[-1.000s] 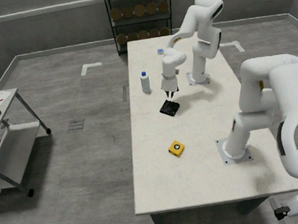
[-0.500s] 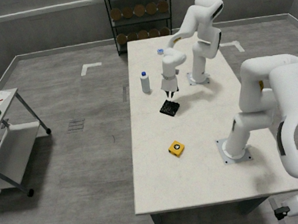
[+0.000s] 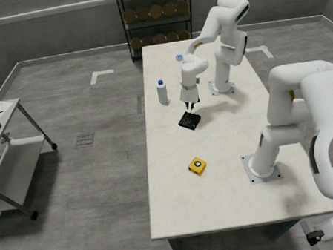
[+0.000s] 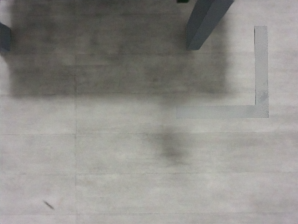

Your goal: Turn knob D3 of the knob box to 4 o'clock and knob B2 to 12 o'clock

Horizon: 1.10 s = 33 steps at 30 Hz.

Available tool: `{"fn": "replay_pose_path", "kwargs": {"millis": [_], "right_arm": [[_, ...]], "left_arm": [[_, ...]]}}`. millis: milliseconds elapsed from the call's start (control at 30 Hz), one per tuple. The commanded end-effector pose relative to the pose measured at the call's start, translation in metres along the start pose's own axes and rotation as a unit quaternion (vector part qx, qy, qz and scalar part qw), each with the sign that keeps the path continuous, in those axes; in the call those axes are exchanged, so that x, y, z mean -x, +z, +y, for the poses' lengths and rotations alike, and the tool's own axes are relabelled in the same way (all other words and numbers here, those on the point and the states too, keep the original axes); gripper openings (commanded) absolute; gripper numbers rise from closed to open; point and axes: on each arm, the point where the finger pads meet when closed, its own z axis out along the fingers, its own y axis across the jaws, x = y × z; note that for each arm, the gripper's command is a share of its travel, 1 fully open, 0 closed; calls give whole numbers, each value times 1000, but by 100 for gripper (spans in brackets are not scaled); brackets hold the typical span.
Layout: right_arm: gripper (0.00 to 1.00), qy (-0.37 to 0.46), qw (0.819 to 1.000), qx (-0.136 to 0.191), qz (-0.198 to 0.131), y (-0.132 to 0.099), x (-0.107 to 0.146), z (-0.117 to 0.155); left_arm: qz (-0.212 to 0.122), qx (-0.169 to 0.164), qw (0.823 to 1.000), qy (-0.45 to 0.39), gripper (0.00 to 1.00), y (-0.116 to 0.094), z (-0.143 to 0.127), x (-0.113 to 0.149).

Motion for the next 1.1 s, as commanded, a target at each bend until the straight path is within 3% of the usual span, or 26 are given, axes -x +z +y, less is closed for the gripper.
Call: {"fn": "replay_pose_path", "kwargs": {"millis": [0,1067], "right_arm": [[21,-4,1000,-1,-2,2,1,-1],[21,-4,1000,-1,-2,36,0,-2]], "left_arm": [[2,0,1000,0,100,-2,0,-1],[2,0,1000,0,100,-2,0,-1]]}}
